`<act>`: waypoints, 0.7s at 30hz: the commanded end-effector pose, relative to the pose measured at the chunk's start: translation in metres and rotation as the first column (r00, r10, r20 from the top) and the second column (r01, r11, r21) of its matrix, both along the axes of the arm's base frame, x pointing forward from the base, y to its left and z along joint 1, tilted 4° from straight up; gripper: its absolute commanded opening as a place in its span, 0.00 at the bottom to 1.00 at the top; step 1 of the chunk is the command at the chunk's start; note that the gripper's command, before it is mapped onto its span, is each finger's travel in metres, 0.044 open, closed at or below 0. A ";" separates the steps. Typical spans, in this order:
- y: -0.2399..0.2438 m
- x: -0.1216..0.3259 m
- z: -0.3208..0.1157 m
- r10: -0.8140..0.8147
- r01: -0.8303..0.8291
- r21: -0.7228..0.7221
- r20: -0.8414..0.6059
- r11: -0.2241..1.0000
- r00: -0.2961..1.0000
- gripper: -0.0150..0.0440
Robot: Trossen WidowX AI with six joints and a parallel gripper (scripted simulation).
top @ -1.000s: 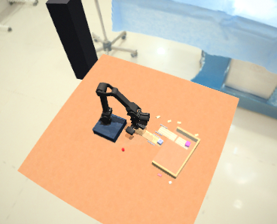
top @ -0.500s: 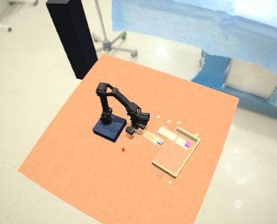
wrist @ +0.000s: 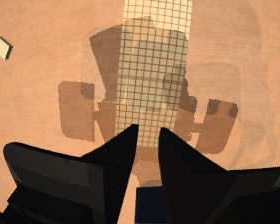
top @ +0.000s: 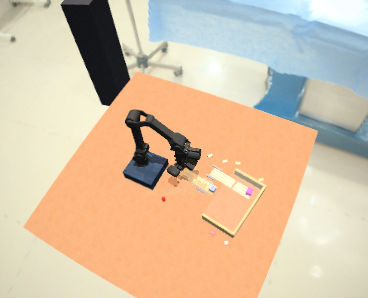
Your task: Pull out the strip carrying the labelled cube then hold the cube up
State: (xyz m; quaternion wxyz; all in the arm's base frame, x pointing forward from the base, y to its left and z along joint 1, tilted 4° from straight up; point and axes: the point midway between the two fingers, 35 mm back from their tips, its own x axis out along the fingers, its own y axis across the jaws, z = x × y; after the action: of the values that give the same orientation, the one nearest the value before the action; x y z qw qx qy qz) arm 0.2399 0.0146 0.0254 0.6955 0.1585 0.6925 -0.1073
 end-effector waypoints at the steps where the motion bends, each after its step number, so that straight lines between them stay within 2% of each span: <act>1: -0.006 0.014 0.002 -0.026 0.026 0.003 -0.003 1.000 1.000 0.52; 12: -0.023 0.054 0.008 -0.026 0.026 0.002 0.000 1.000 1.000 1.00; 21: -0.036 0.086 0.013 -0.026 0.026 0.001 0.003 1.000 1.000 1.00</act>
State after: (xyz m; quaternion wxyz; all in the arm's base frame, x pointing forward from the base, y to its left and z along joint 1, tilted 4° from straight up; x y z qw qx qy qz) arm 0.3153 -0.0173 0.0374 0.6960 0.1692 0.6878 -0.1183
